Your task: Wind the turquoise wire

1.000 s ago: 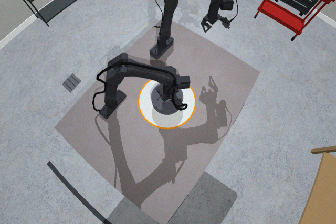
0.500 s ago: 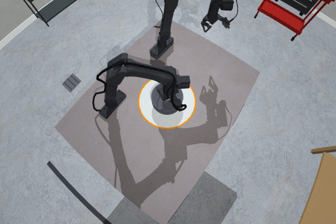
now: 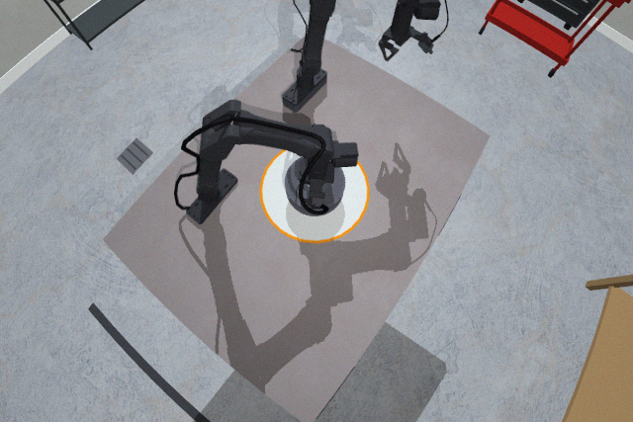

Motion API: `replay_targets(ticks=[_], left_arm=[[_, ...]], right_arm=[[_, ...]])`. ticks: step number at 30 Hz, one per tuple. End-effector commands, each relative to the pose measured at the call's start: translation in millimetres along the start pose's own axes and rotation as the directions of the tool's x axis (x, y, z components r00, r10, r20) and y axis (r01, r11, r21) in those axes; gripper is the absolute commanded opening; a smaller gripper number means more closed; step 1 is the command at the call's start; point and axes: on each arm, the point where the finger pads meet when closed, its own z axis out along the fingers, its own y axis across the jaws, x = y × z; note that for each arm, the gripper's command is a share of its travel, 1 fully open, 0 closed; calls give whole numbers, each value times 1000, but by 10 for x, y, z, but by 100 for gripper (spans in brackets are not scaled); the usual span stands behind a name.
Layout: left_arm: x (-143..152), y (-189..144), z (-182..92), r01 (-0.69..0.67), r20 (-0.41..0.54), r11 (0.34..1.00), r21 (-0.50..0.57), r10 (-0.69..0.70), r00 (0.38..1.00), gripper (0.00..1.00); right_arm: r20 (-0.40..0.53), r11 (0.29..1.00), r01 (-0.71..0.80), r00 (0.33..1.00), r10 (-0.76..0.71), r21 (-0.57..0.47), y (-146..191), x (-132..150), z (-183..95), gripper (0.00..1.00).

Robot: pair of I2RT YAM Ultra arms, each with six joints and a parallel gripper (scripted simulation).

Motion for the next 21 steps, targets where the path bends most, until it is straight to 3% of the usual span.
replay_targets(ticks=[1, 21], left_arm=[[-60, 9, -178, -4, 43, 999, -43, 6, 999, 100], [-60, 9, -178, -4, 43, 999, -43, 6, 999, 100]], right_arm=[[-1, 977, -208, 978, 208, -43, 54, 6, -113, 0], [-1, 974, -221, 975, 221, -43, 48, -38, -157, 0]])
